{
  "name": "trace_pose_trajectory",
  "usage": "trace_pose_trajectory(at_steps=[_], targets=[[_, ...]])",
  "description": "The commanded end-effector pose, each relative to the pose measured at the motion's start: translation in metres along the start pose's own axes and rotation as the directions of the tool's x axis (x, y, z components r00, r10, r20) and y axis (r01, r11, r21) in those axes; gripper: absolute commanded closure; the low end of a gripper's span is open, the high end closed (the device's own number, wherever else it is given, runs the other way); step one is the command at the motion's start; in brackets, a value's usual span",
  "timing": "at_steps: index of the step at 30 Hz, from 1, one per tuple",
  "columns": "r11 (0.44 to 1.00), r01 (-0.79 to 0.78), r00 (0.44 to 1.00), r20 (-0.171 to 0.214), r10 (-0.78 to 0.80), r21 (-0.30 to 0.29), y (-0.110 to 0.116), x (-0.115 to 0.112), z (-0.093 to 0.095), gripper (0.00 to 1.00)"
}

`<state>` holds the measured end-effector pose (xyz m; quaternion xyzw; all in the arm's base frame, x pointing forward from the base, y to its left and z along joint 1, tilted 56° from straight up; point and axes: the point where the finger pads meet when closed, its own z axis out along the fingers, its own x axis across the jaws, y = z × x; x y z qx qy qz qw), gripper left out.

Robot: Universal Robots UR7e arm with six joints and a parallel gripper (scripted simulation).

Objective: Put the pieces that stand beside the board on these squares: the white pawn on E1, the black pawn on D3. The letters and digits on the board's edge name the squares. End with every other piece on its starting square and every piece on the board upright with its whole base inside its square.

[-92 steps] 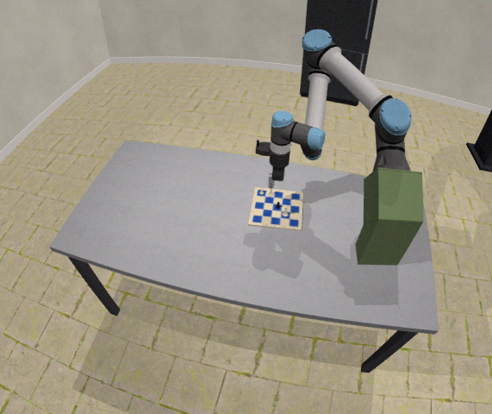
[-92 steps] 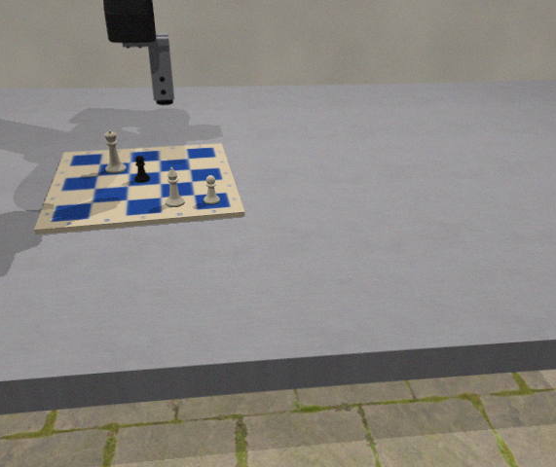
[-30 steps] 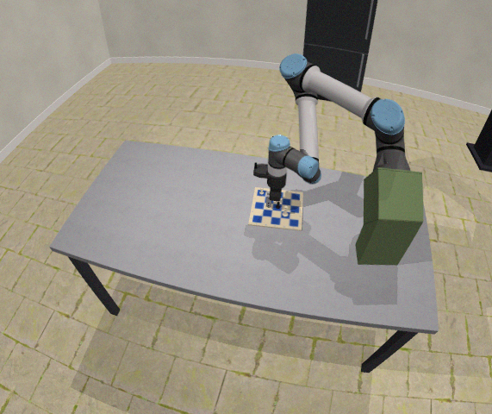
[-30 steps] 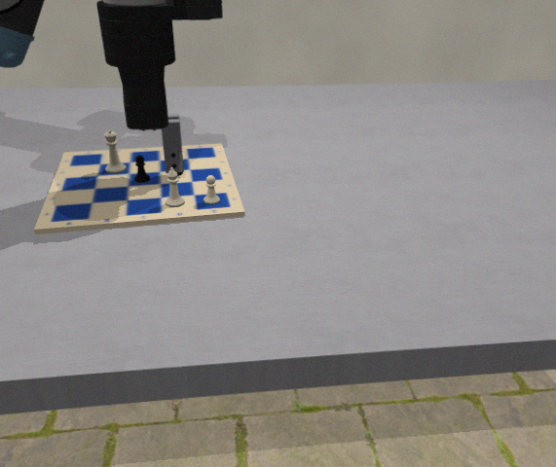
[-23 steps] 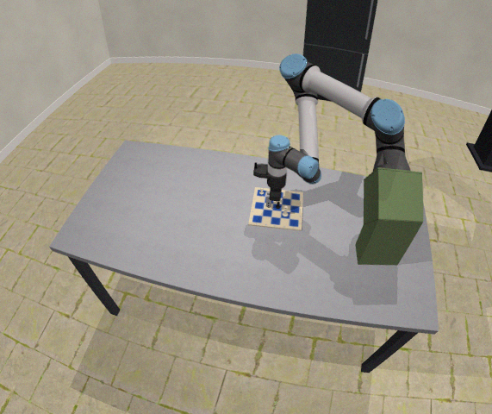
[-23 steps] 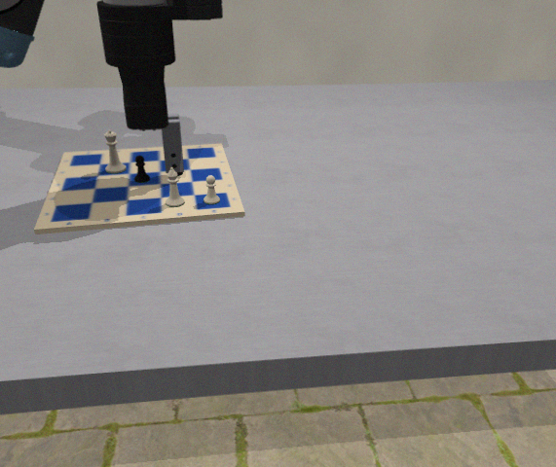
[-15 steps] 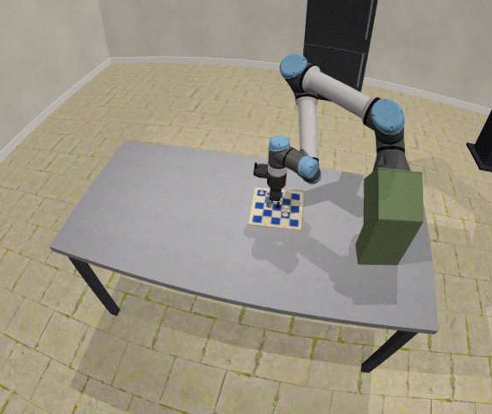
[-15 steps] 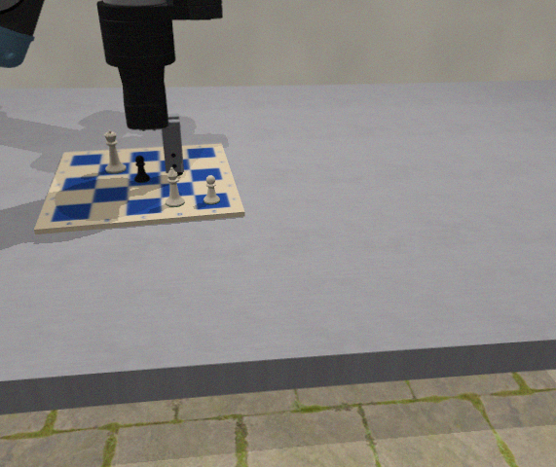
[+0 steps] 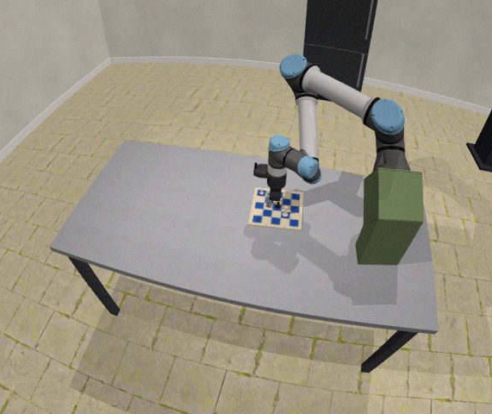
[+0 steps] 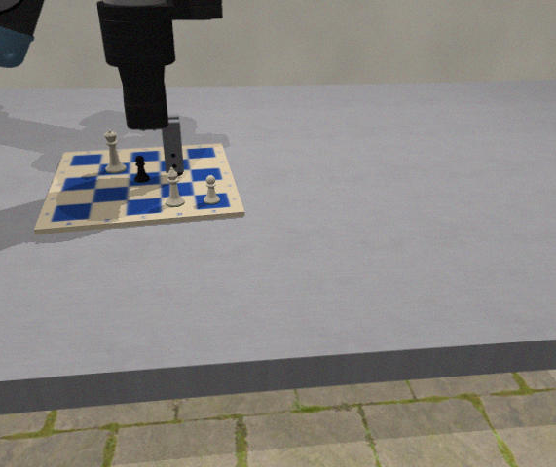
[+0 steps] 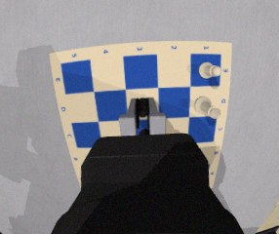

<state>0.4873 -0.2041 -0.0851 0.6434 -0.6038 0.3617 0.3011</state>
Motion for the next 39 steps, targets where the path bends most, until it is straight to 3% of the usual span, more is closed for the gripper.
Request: trace_pose_trajectory(at_steps=[1, 39], targets=[[1.0, 0.0, 1.0, 0.0, 0.0, 0.001, -0.0003, 0.0, 0.0, 1.0], [1.0, 0.0, 1.0, 0.0, 0.0, 0.001, -0.0003, 0.0, 0.0033, 1.0]])
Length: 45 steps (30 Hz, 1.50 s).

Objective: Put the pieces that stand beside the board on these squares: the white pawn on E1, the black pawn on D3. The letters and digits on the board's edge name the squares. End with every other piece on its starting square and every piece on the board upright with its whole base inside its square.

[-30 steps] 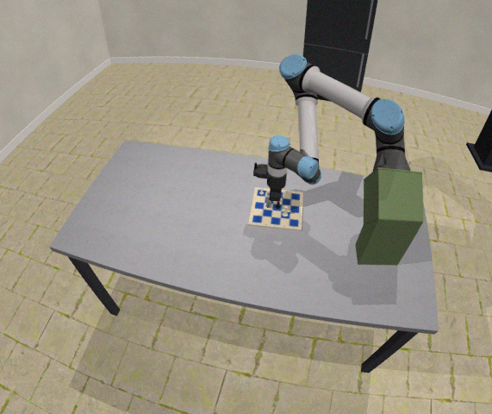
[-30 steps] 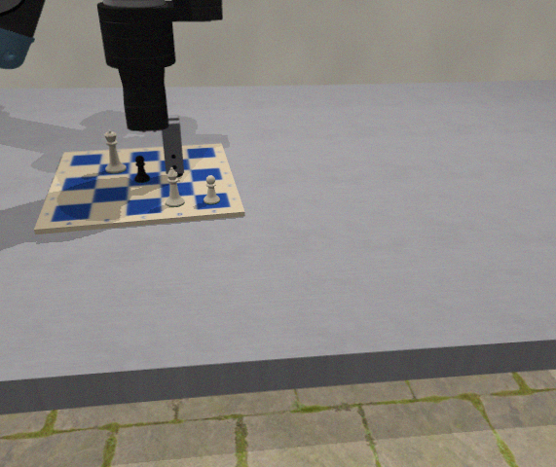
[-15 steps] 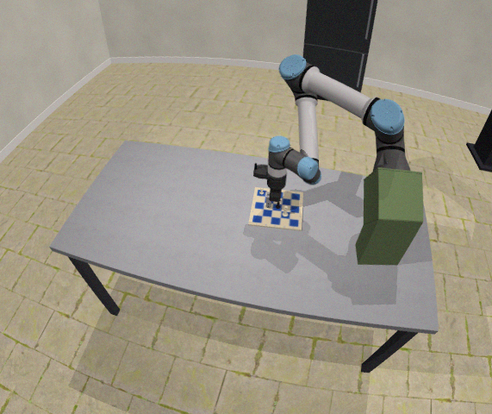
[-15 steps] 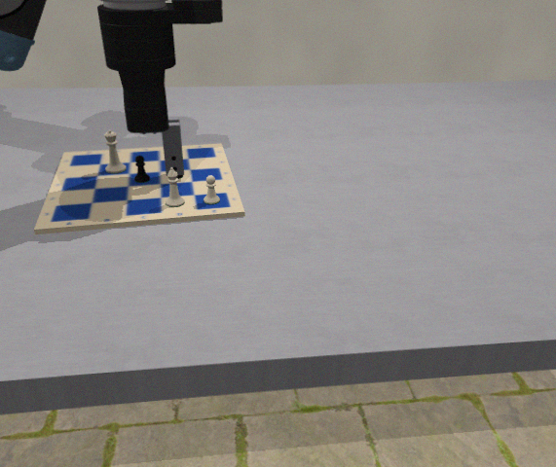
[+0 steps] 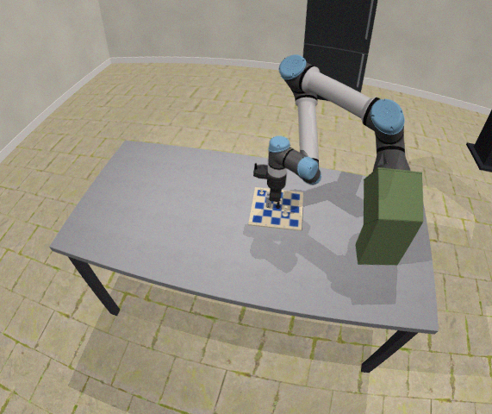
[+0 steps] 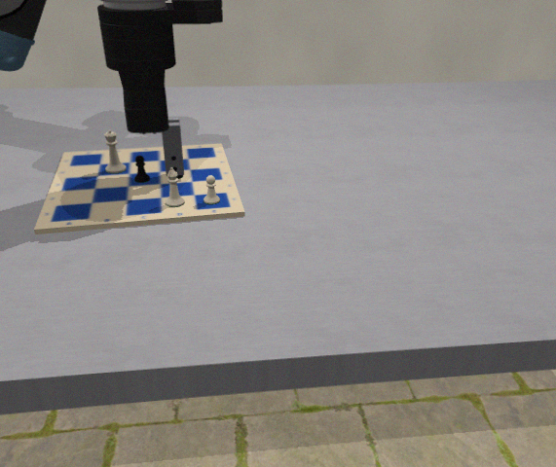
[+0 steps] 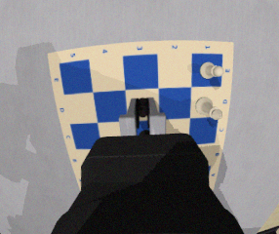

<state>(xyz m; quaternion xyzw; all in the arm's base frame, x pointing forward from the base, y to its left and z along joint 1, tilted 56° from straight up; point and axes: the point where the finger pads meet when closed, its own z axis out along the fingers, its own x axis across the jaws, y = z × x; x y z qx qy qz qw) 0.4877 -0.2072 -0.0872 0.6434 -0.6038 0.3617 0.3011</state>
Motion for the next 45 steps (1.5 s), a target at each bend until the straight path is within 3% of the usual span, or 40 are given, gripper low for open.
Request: trace_pose_trajectory(at_steps=[1, 15, 16, 20, 21, 23, 24, 26, 27, 29, 30, 45], targets=[[1.0, 0.0, 1.0, 0.0, 0.0, 0.001, -0.0003, 0.0, -0.0005, 1.0], [1.0, 0.0, 1.0, 0.0, 0.0, 0.001, -0.0003, 0.0, -0.0005, 1.0], [1.0, 0.0, 1.0, 0.0, 0.0, 0.001, -0.0003, 0.0, -0.0005, 0.86], [1.0, 0.0, 1.0, 0.0, 0.0, 0.001, -0.0003, 0.0, -0.0005, 0.86], [1.0, 0.0, 1.0, 0.0, 0.0, 0.001, -0.0003, 0.0, -0.0005, 0.73], [1.0, 0.0, 1.0, 0.0, 0.0, 0.001, -0.0003, 0.0, -0.0005, 0.73], [1.0, 0.0, 1.0, 0.0, 0.0, 0.001, -0.0003, 0.0, -0.0005, 0.59], [1.0, 0.0, 1.0, 0.0, 0.0, 0.001, -0.0003, 0.0, -0.0005, 0.59], [1.0, 0.0, 1.0, 0.0, 0.0, 0.001, -0.0003, 0.0, -0.0005, 0.46], [1.0, 0.0, 1.0, 0.0, 0.0, 0.001, -0.0003, 0.0, -0.0005, 0.46], [1.0, 0.0, 1.0, 0.0, 0.0, 0.001, -0.0003, 0.0, -0.0005, 0.32], [1.0, 0.0, 1.0, 0.0, 0.0, 0.001, -0.0003, 0.0, -0.0042, 0.32]])
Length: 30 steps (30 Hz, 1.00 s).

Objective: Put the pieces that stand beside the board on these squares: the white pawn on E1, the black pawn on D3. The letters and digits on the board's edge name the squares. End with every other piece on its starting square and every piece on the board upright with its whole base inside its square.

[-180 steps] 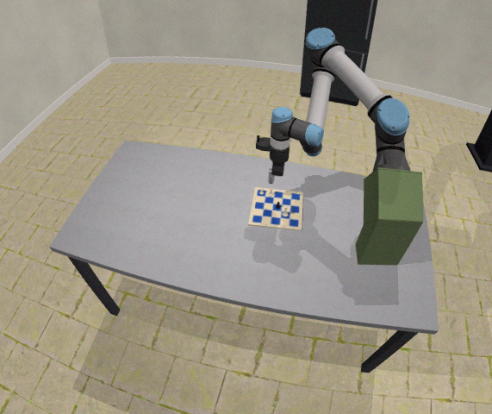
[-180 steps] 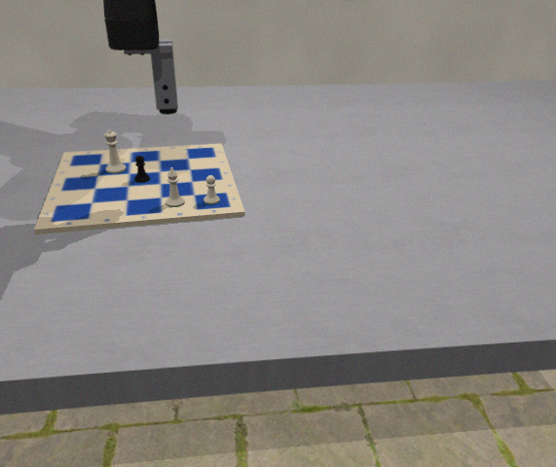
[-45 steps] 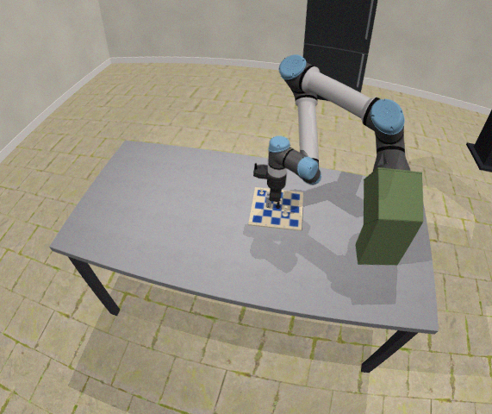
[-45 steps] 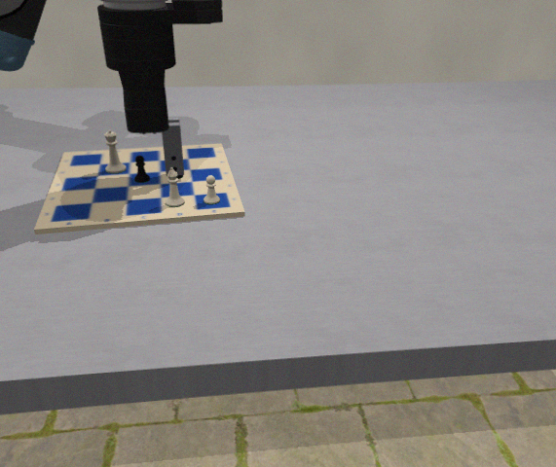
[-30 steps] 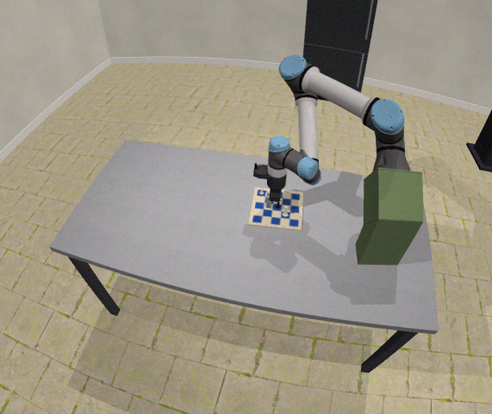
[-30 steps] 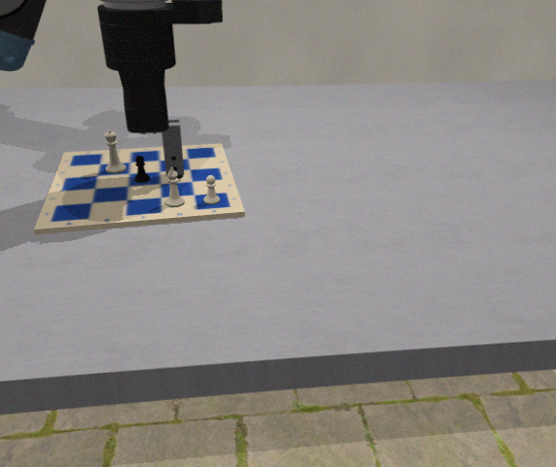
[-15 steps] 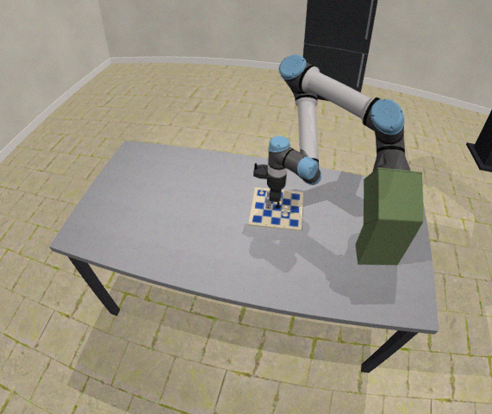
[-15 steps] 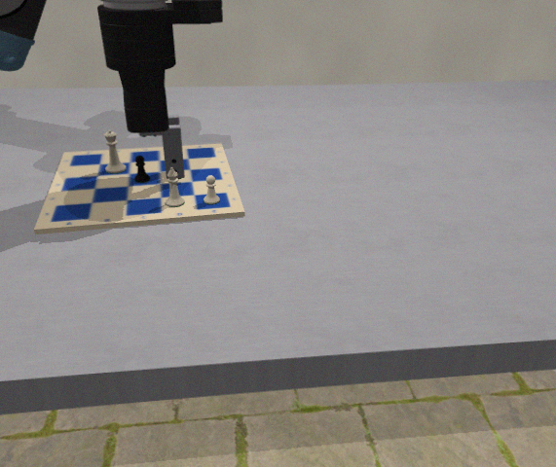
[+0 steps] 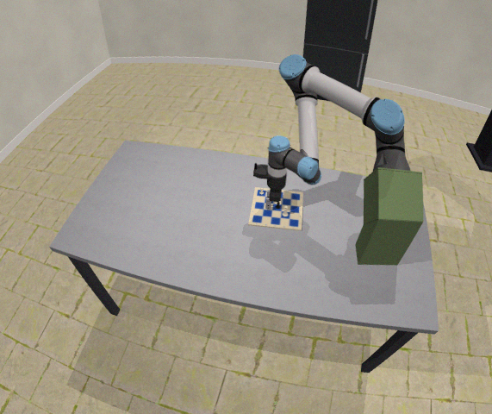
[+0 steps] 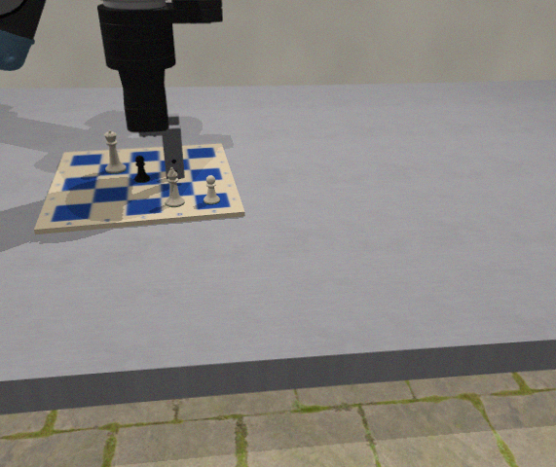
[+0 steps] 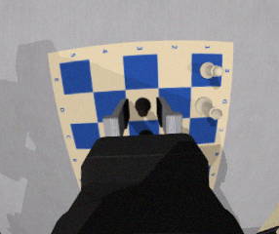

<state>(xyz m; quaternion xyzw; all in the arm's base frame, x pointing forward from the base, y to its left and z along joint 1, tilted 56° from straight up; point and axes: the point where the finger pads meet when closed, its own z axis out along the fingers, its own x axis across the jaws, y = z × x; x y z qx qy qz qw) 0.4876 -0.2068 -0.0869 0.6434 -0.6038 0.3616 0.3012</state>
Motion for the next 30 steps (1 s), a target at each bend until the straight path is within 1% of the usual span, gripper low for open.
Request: trace_pose_trajectory(at_steps=[1, 4, 7, 9, 15, 19, 23, 29, 30], targets=[[1.0, 0.0, 1.0, 0.0, 0.0, 0.001, 0.0, 0.0, -0.006, 0.32], [1.0, 0.0, 1.0, 0.0, 0.0, 0.001, 0.0, 0.0, -0.017, 0.32], [1.0, 0.0, 1.0, 0.0, 0.0, 0.001, 0.0, 0.0, -0.032, 0.32], [1.0, 0.0, 1.0, 0.0, 0.0, 0.001, 0.0, 0.0, -0.032, 0.32], [1.0, 0.0, 1.0, 0.0, 0.0, 0.001, 0.0, 0.0, -0.065, 0.32], [1.0, 0.0, 1.0, 0.0, 0.0, 0.001, 0.0, 0.0, -0.081, 0.32], [1.0, 0.0, 1.0, 0.0, 0.0, 0.001, 0.0, 0.0, -0.088, 0.32], [1.0, 0.0, 1.0, 0.0, 0.0, 0.001, 0.0, 0.0, -0.09, 0.32], [1.0, 0.0, 1.0, 0.0, 0.0, 0.001, 0.0, 0.0, -0.09, 0.0]])
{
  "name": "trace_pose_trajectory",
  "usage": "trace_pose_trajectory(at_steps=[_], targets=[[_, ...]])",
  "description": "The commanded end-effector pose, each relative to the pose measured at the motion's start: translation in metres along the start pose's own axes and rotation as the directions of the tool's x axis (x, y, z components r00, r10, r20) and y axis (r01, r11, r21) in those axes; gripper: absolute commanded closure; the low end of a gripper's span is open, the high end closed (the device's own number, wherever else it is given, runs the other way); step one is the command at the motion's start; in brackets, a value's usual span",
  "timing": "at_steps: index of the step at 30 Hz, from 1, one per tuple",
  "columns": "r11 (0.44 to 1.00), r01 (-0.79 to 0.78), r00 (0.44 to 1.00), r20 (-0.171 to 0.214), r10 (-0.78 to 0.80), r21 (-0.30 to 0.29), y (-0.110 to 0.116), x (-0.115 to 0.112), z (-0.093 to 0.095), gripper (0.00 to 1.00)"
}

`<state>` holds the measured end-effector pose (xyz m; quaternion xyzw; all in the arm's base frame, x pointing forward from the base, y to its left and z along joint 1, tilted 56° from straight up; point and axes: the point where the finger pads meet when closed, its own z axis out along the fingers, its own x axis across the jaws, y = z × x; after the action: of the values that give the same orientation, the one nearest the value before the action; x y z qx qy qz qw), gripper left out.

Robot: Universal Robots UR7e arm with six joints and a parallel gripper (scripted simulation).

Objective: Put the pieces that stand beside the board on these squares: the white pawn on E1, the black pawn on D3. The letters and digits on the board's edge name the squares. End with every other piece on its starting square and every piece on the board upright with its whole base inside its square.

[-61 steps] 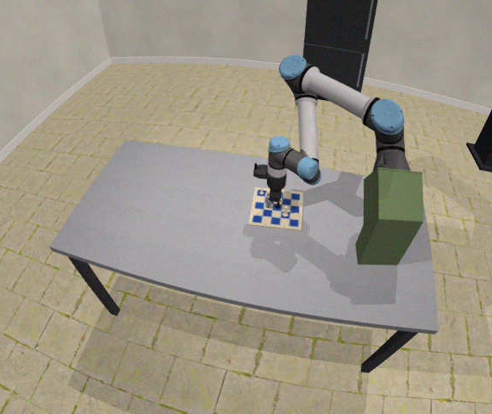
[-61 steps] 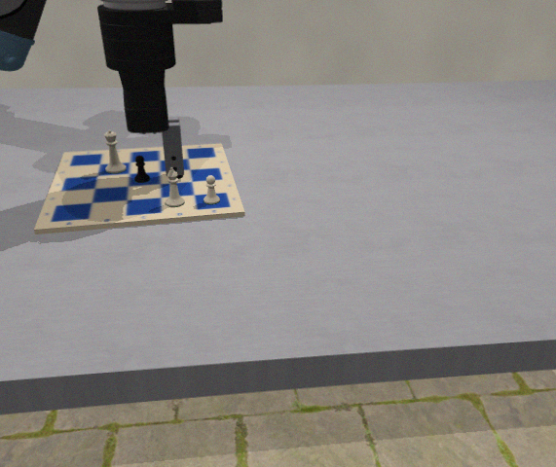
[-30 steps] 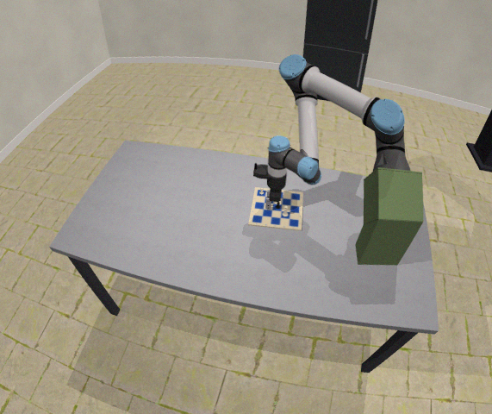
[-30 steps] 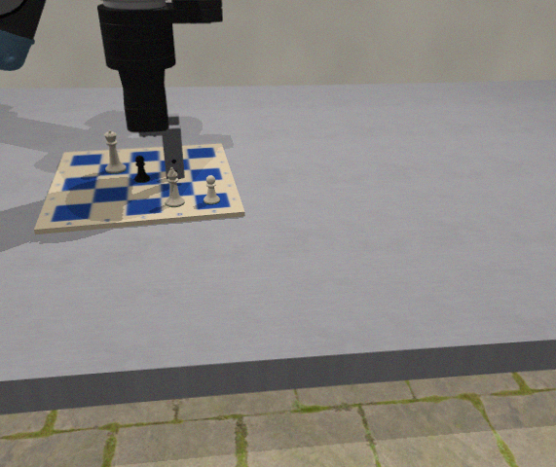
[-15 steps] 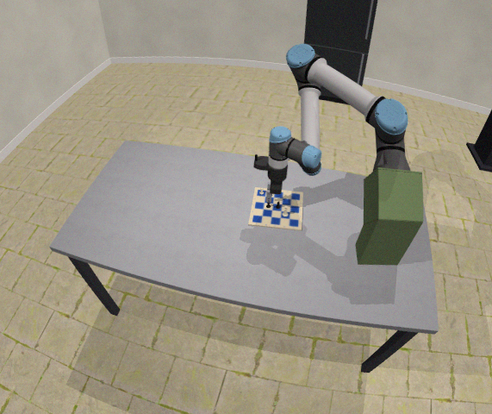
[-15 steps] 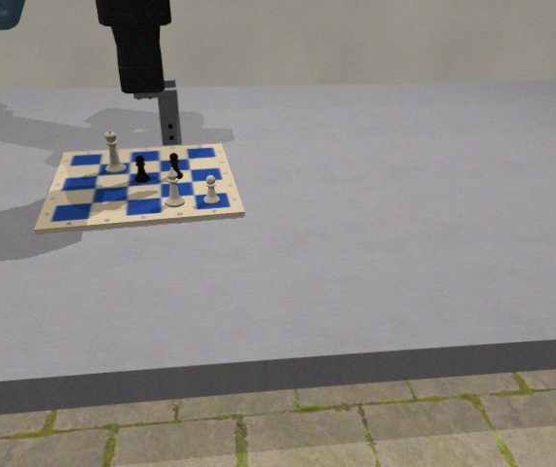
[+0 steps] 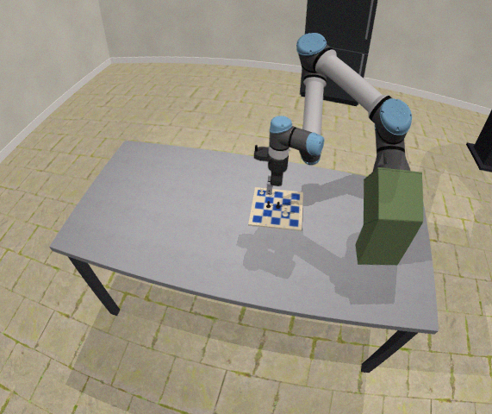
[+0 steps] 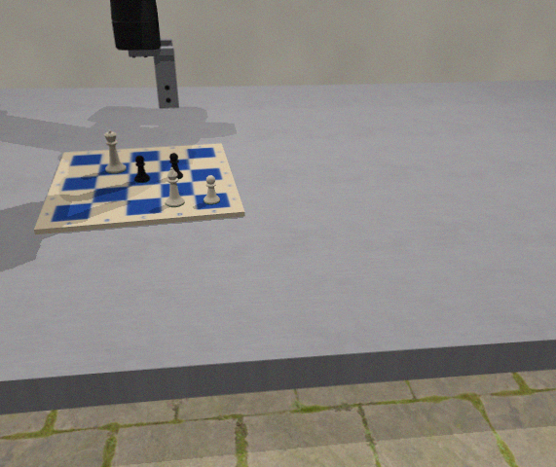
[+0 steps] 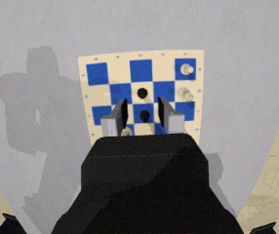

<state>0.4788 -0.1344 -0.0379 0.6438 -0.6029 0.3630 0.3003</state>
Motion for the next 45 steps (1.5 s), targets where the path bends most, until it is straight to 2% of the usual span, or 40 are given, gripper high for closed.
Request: trace_pose_trajectory(at_steps=[1, 21, 30, 45], targets=[[1.0, 0.0, 1.0, 0.001, 0.0, -0.002, 0.0, 0.0, -0.002, 0.0], [1.0, 0.0, 1.0, 0.001, 0.0, -0.002, 0.0, 0.0, -0.002, 0.0], [1.0, 0.0, 1.0, 0.001, 0.0, -0.002, 0.0, 0.0, -0.012, 0.0], [1.0, 0.0, 1.0, 0.001, 0.0, -0.002, 0.0, 0.0, -0.068, 0.0]])
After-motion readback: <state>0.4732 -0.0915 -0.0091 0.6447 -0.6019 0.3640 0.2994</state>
